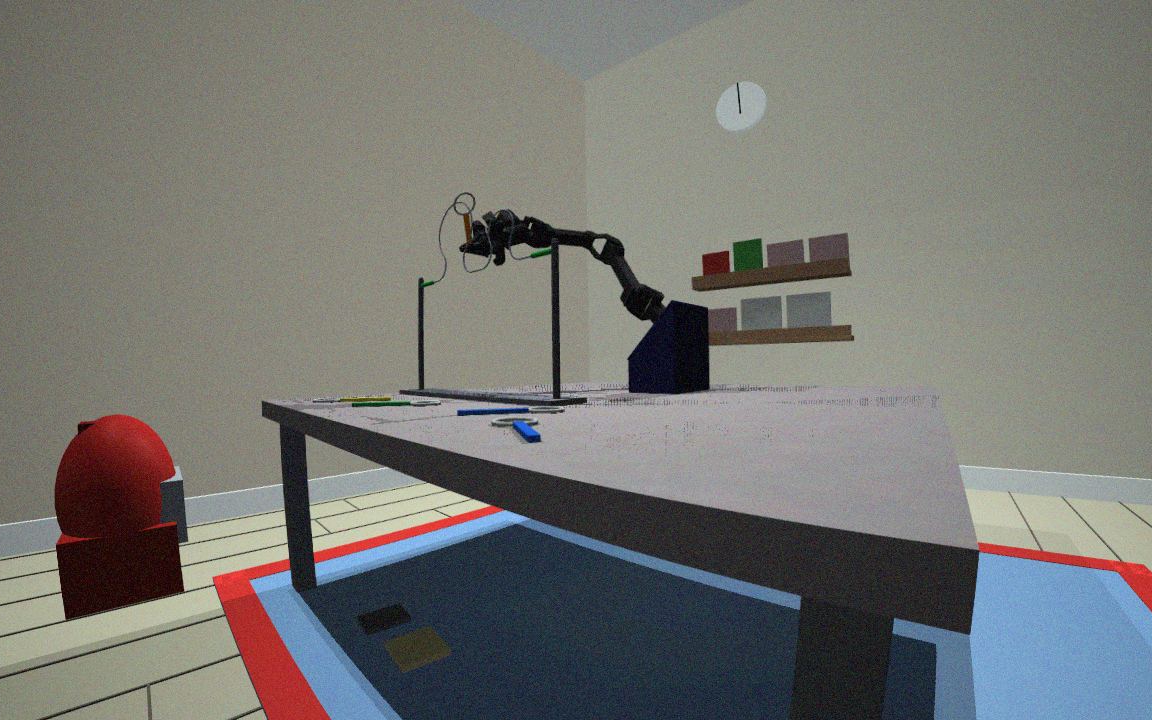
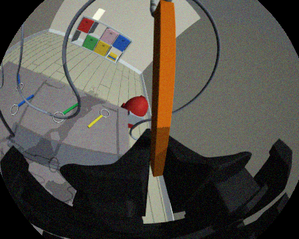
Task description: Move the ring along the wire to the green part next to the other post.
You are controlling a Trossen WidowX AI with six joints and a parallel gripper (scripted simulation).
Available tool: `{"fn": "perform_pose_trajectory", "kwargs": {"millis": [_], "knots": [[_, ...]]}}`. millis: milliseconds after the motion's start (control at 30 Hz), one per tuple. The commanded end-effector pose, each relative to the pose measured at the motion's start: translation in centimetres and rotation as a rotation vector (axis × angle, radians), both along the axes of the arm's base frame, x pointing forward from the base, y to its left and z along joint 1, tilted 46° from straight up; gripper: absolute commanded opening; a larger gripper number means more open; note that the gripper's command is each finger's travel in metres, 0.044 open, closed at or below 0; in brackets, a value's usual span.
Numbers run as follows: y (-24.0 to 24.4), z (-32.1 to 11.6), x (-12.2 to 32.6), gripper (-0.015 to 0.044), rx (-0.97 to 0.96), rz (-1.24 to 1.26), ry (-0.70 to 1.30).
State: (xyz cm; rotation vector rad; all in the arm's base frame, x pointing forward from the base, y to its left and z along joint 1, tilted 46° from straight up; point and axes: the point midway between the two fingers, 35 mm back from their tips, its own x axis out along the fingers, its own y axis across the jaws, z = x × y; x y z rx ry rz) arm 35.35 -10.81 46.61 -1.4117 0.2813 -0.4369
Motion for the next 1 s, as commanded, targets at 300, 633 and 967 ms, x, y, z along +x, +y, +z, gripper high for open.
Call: {"fn": "perform_pose_trajectory", "kwargs": {"millis": [300,633,967], "knots": [[0.0,0.4,0.0,-0.0150,-0.172,0.002,-0.005],[0.0,0.8,0.0,-0.0150,-0.297,0.001,-0.011],[0.1,1.3,0.0,-0.0150,-0.422,-0.001,-0.018]]}}
